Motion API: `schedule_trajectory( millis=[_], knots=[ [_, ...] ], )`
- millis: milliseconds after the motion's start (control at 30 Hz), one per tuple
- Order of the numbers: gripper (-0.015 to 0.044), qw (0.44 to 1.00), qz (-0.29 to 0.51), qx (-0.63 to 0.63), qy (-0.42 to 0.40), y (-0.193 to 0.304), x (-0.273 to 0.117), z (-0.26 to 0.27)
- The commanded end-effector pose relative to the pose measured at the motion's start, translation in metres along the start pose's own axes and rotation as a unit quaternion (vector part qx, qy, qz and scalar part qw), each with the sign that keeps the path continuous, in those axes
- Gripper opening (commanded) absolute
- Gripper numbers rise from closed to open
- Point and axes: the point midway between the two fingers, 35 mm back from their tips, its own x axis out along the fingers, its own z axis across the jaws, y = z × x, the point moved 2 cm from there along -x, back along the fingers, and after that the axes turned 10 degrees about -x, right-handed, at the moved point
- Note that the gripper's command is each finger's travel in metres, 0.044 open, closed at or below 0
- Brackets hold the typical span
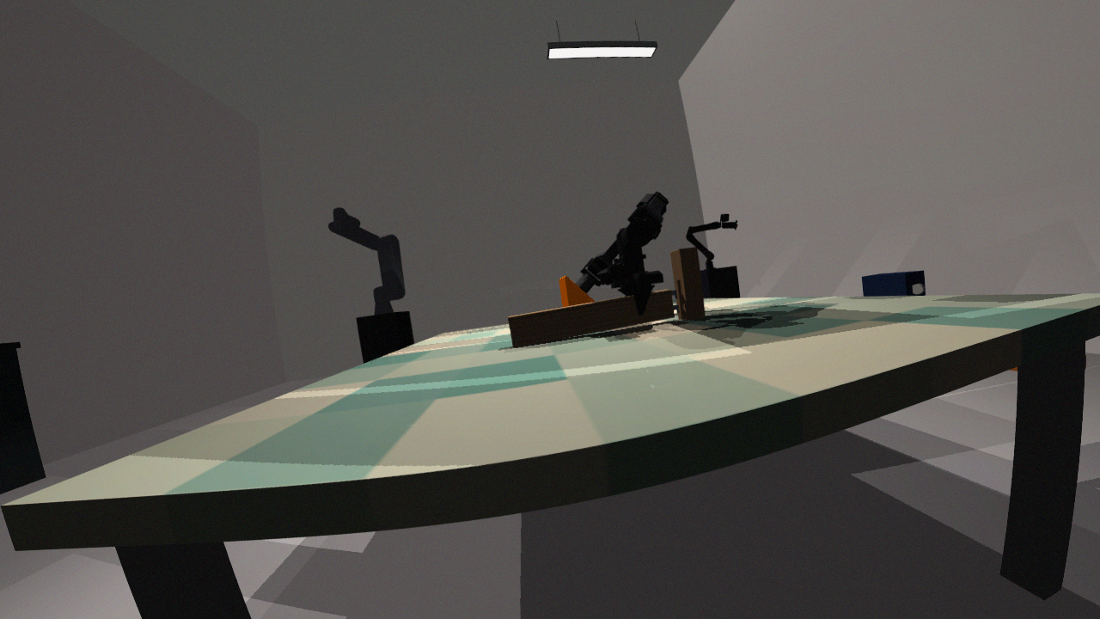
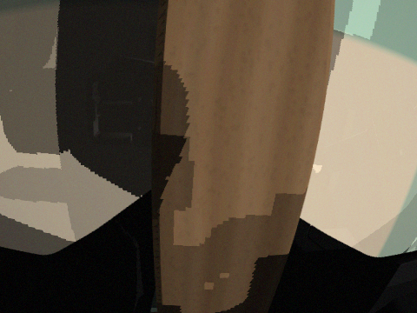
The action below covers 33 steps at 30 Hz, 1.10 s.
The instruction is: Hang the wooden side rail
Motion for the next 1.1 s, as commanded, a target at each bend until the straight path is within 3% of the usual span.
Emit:
schedule_trajectory(
  millis=[0,1067],
  knots=[
    [0.0,1.0,-0.004,0.001,-0.006,-0.0017,-0.0063,0.0019],
    [0.0,1.0,-0.004,0.001,-0.006,-0.0017,-0.0116,0.0018]
  ],
)
